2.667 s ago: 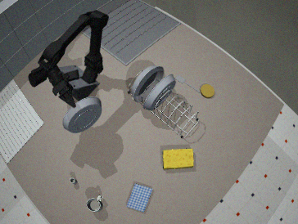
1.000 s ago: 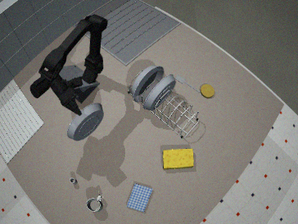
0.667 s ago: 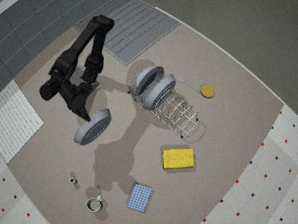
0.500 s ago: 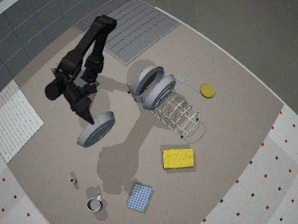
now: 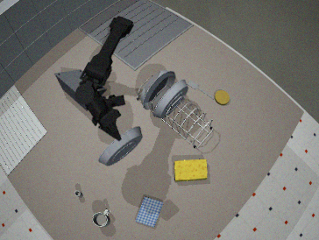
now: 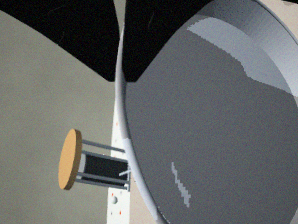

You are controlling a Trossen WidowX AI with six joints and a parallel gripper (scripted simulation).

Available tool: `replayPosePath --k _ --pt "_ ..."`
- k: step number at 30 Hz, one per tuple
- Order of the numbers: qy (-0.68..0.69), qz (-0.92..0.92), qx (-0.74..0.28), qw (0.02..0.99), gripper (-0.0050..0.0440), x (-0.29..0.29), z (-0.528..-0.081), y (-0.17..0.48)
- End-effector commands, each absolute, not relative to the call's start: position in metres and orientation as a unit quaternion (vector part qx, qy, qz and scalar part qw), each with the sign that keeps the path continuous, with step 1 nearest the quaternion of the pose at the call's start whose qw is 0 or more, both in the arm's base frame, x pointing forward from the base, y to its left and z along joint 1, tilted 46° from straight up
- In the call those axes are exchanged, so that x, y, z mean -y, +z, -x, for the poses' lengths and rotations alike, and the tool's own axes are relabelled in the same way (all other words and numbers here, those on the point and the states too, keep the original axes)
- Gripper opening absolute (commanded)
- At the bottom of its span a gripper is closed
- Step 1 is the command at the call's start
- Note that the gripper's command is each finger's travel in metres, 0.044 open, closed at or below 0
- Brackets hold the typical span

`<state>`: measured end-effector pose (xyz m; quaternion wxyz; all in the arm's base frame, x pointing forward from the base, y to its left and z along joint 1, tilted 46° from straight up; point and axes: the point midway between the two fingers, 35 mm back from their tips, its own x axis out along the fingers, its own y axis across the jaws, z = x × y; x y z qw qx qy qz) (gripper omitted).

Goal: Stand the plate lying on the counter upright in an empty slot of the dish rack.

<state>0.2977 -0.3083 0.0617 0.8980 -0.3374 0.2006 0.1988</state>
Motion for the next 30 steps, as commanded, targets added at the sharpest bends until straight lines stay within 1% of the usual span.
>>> replayPosePath --k 1,11,13,20,30 --pt "0.181 0.348 -0.198 0.898 0.0000 0.306 -0.321 0.076" --pt "0.158 0.349 -0.167 0.908 0.0000 0.286 -0.376 0.113" --pt "0.158 0.349 -0.167 0.908 0.0000 0.286 -0.376 0.113" --pt "0.144 0.343 -0.131 0.919 0.0000 0.264 -0.412 0.144" --pt "0.145 0.341 -0.128 0.920 0.0000 0.261 -0.415 0.146"
